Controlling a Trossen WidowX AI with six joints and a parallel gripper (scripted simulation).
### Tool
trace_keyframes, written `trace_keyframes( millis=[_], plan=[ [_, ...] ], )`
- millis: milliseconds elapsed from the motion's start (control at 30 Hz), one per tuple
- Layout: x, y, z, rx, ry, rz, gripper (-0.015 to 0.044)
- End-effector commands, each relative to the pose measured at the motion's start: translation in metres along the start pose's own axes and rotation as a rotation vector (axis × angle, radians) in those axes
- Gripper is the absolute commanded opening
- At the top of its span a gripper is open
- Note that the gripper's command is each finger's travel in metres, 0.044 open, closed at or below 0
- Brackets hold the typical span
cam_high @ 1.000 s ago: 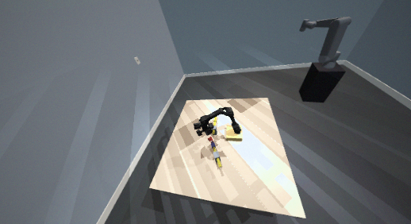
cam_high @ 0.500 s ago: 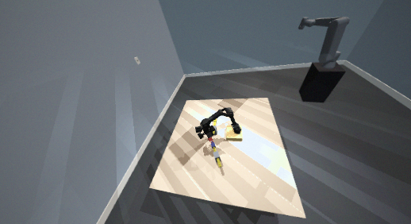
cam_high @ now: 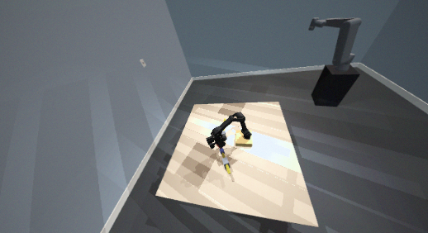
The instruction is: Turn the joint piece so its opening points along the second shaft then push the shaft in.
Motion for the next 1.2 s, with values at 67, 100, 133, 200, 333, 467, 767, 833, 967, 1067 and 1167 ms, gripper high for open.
trace_keyframes(
  millis=[67, 100, 133, 200, 333, 467, 767, 833, 967, 1067, 1167],
  plan=[
    [0.001, 0.002, 0.009, 0.003, 0.008, 0.008, 0.044],
    [0.001, 0.002, 0.011, 0.003, 0.008, 0.008, 0.044],
    [0.001, 0.002, 0.013, 0.004, 0.008, 0.008, 0.044],
    [0.001, 0.002, 0.016, 0.004, 0.008, 0.008, 0.044],
    [0.001, 0.002, 0.023, 0.004, 0.008, 0.008, 0.044],
    [0.001, 0.002, 0.029, 0.004, 0.008, 0.008, 0.044],
    [0.001, 0.002, 0.03, 0.004, 0.008, 0.008, 0.0256],
    [0.001, 0.002, 0.03, 0.004, 0.008, 0.008, 0.0204],
    [0.001, 0.002, 0.03, 0.004, 0.008, 0.008, 0.0182],
    [0.001, 0.002, 0.03, 0.004, 0.008, 0.008, 0.0182],
    [0.001, 0.002, 0.03, 0.004, 0.008, 0.008, 0.0182]
  ],
)
Point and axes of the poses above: the point midway between the two fingers, 35 mm back from their tips, its own z axis out along the fingers, its own x axis across the jaws, y = z × x, the point moved 9 cm from there along -z, back along the fingers, and after that the axes turned 12 degrees about -z, right-handed, at the moved point
